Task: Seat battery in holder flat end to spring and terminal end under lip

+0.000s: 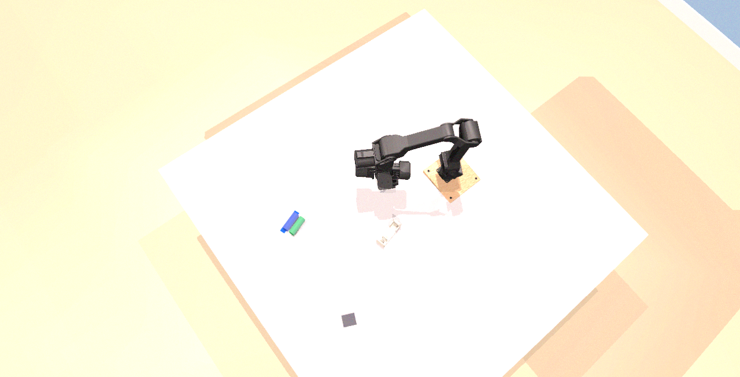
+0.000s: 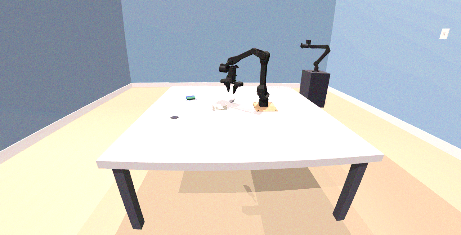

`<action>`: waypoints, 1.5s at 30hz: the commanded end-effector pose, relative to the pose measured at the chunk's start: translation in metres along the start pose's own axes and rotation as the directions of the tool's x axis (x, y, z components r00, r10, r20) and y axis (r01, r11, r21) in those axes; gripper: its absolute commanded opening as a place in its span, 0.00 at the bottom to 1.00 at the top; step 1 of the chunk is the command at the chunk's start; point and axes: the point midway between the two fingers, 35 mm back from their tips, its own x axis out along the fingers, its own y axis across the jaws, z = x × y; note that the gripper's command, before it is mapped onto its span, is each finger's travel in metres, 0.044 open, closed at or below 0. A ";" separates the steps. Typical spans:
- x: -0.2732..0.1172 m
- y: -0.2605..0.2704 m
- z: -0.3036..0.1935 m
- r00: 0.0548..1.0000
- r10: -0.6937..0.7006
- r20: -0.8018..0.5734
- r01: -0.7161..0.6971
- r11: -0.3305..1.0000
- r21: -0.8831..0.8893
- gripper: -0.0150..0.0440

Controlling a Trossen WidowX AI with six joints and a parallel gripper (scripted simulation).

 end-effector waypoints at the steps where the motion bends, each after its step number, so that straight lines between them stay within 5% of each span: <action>1: 0.019 0.004 -0.007 1.000 0.025 -0.011 -0.027 0.957 -0.288 0.66; 45: 0.070 0.006 -0.007 1.000 0.025 -0.011 -0.027 0.957 -0.288 0.62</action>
